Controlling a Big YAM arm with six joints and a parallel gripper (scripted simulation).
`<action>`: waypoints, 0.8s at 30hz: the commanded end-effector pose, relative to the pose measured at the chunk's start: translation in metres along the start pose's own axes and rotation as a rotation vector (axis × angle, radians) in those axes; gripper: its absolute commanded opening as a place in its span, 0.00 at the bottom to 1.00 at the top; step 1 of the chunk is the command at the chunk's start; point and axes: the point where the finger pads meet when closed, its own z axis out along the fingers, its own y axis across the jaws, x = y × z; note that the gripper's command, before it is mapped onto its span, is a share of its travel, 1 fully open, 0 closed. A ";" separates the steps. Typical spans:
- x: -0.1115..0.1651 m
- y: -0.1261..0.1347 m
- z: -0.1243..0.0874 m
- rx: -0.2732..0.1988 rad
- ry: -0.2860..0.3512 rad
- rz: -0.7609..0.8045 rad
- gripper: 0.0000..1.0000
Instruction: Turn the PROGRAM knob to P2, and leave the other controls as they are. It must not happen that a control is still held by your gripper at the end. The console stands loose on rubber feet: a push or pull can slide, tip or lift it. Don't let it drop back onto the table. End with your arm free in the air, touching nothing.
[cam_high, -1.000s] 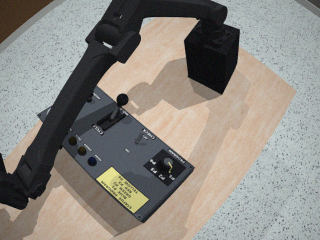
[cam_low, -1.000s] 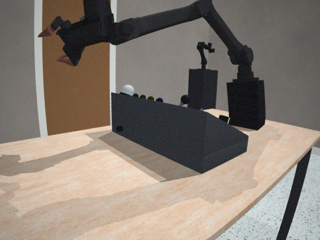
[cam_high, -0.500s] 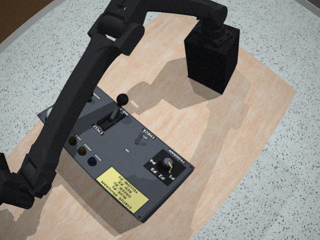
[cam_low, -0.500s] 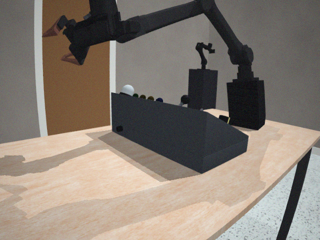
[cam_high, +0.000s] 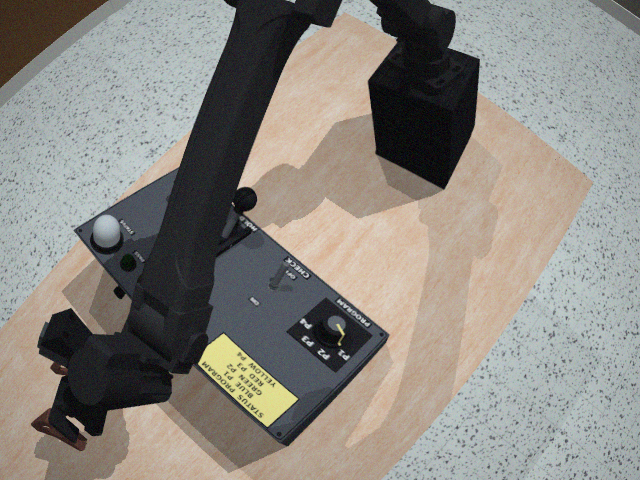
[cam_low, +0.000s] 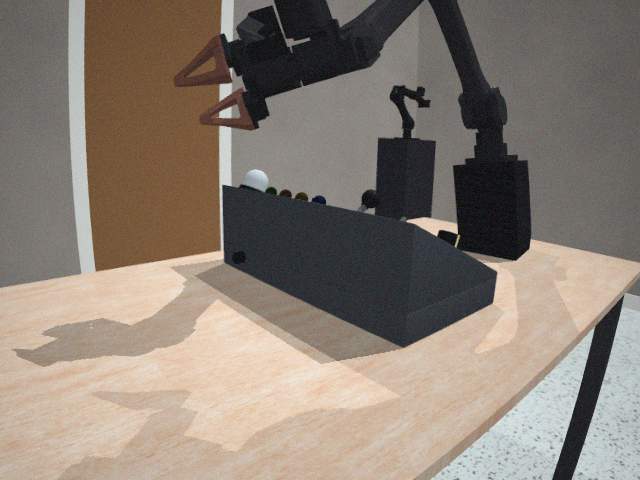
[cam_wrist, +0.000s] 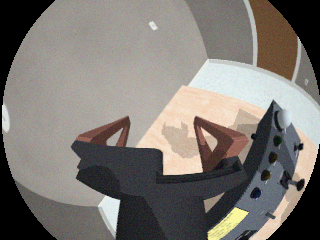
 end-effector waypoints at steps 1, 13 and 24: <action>-0.010 0.012 -0.064 -0.094 0.031 -0.099 1.00; 0.053 -0.082 -0.217 -0.266 0.264 -0.438 1.00; 0.086 -0.200 -0.331 -0.415 0.435 -0.699 1.00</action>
